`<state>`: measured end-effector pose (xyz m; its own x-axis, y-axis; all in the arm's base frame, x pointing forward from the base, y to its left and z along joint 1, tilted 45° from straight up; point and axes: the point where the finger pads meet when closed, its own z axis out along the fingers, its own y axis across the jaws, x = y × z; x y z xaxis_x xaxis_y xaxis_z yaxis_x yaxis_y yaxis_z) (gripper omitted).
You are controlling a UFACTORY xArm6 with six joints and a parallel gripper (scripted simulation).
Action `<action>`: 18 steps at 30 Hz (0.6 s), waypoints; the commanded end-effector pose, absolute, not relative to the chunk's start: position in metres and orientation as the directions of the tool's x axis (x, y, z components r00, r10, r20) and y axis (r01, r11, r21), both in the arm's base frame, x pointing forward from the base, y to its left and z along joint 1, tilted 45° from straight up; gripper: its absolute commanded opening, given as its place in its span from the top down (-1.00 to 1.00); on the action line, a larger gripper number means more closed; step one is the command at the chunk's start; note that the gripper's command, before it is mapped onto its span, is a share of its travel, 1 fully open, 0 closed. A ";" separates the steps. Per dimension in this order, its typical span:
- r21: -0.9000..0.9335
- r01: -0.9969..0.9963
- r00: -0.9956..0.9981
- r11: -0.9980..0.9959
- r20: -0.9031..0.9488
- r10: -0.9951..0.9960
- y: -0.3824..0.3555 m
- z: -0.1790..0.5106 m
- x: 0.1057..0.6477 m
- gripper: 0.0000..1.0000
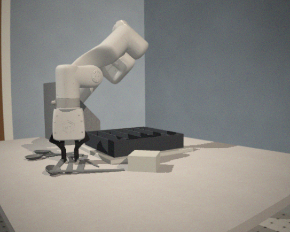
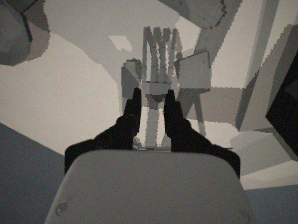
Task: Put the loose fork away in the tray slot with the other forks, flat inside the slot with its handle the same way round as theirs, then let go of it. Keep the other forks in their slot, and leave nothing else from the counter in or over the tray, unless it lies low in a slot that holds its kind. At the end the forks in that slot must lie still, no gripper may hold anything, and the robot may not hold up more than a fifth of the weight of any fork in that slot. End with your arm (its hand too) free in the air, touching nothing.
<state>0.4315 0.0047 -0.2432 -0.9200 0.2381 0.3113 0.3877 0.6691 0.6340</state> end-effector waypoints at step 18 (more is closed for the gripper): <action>0.634 0.387 -0.921 0.669 0.308 0.240 0.004 -0.243 0.433 0.90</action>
